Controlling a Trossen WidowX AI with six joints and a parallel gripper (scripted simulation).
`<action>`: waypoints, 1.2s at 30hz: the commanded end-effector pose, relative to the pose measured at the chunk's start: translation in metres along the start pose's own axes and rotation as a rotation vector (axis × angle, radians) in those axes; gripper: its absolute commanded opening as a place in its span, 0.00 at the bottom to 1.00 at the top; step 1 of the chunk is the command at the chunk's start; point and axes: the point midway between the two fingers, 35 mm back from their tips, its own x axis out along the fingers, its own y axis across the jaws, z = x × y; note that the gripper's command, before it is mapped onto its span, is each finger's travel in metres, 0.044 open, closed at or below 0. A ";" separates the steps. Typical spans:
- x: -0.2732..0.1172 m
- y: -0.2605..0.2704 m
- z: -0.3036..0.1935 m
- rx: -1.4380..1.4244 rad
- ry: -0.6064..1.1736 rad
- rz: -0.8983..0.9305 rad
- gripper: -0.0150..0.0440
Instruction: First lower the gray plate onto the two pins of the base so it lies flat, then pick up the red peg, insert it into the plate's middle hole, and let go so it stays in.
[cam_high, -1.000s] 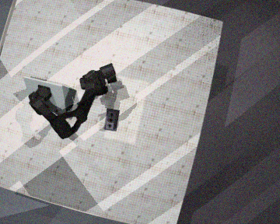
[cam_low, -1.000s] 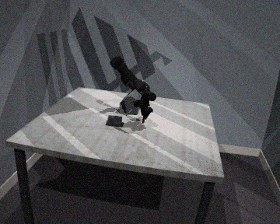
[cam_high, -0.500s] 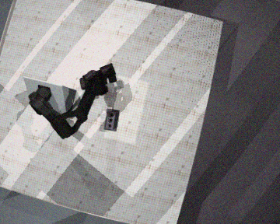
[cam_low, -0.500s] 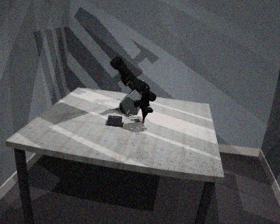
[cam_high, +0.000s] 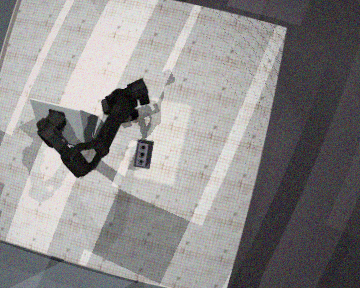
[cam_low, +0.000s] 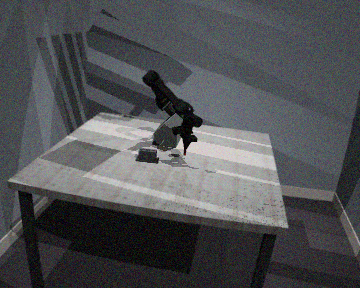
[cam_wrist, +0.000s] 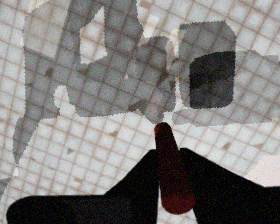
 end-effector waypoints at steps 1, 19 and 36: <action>-0.015 0.004 0.000 0.007 0.006 0.008 0.25; -0.053 0.006 0.000 0.001 0.004 0.005 0.25; -0.058 0.020 0.042 -0.003 0.021 0.017 0.25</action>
